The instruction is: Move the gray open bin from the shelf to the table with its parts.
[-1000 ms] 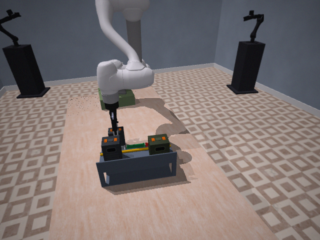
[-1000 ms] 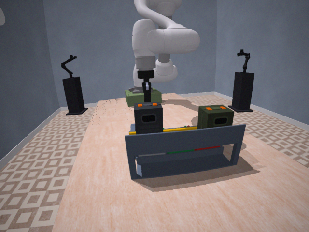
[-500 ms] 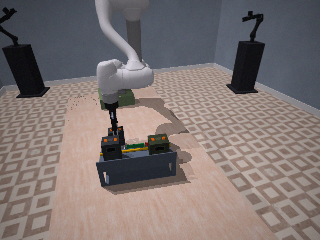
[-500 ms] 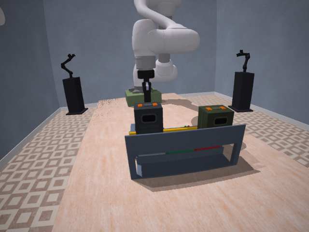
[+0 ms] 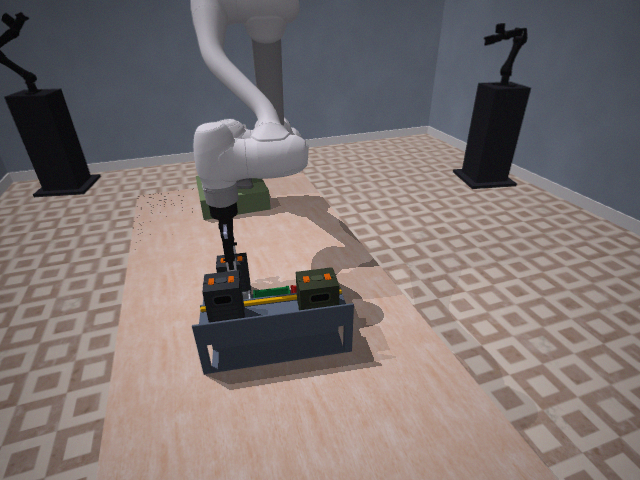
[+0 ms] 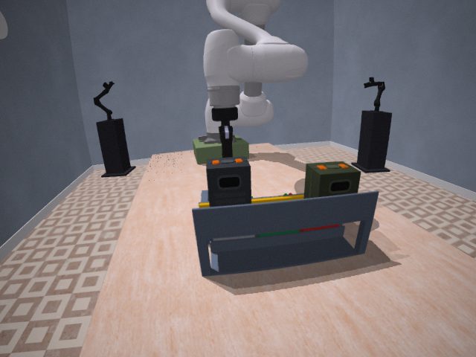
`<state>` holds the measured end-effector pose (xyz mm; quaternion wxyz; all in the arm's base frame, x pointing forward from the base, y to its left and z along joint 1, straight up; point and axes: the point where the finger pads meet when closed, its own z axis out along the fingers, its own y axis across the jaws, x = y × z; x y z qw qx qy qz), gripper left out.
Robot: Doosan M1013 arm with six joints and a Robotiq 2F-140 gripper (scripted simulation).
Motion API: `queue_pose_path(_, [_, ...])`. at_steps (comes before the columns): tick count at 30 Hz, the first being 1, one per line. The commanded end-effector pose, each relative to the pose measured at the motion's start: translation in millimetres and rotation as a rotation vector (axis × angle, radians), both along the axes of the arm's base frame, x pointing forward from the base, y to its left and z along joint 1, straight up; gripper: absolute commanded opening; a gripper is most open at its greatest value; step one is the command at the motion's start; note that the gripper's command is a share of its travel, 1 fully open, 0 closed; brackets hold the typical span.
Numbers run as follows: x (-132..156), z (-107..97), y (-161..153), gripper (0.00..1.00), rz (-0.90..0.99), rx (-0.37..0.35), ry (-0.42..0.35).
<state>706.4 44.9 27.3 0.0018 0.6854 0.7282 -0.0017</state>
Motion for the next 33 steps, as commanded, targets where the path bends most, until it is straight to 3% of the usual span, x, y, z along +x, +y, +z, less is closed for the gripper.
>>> queue_pose_path(1, [0,9,0,0.00,0.000,0.000,-0.001])
queue_pose_path(15, [0,15,0,0.00,0.000,0.000,-0.001])
queue_pose_path(20, [0,27,0,0.00,0.000,0.000,-0.001])
queue_pose_path(33, [0,26,0,0.00,0.000,0.000,-0.001])
